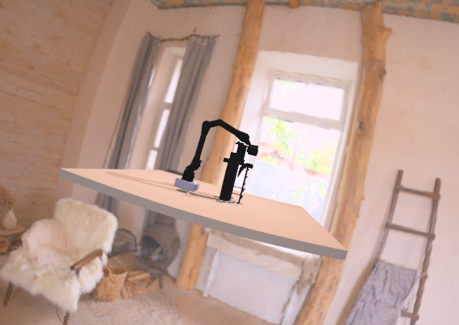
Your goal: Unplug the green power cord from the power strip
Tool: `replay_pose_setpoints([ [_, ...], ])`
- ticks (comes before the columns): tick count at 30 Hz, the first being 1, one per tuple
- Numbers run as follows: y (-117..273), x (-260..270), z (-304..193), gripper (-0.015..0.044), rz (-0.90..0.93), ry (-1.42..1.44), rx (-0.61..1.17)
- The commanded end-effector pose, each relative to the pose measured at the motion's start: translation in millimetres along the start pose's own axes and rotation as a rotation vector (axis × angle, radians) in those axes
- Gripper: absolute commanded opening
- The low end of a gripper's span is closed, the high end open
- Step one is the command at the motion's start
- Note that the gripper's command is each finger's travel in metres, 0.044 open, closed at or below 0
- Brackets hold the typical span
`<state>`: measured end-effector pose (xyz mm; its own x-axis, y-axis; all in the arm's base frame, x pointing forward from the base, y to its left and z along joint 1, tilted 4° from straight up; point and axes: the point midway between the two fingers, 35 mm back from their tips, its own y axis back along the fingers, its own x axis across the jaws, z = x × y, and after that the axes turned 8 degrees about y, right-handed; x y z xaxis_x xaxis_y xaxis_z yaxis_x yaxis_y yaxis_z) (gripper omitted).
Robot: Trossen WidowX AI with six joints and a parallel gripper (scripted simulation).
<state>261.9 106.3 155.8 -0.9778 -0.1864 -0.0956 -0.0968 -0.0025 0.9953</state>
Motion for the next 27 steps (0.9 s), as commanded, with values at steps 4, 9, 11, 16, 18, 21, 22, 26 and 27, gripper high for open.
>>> replay_pose_setpoints([
  [4, -1.3, 2.6, -10.7, 0.0160, 0.004, 0.004, 0.001],
  [9, -1.4, 3.9, -18.6, 0.0160, 0.004, 0.004, 0.001],
  [11, -1.4, 4.5, -21.7, 0.0160, 0.004, 0.004, 0.002],
  [16, -2.9, 4.8, -23.7, 0.0160, 0.004, 0.004, 0.002],
  [18, -4.9, 4.8, -23.8, 0.0160, 0.004, 0.004, 0.002],
  [21, -9.4, 4.8, -23.8, 0.0160, 0.004, 0.004, 0.002],
  [22, -11.0, 4.9, -23.9, 0.0160, 0.004, 0.004, 0.002],
  [26, -13.4, 4.9, -23.9, 0.0160, 0.004, 0.004, 0.002],
  [27, -13.4, 4.9, -23.9, 0.0160, 0.004, 0.004, 0.002],
])
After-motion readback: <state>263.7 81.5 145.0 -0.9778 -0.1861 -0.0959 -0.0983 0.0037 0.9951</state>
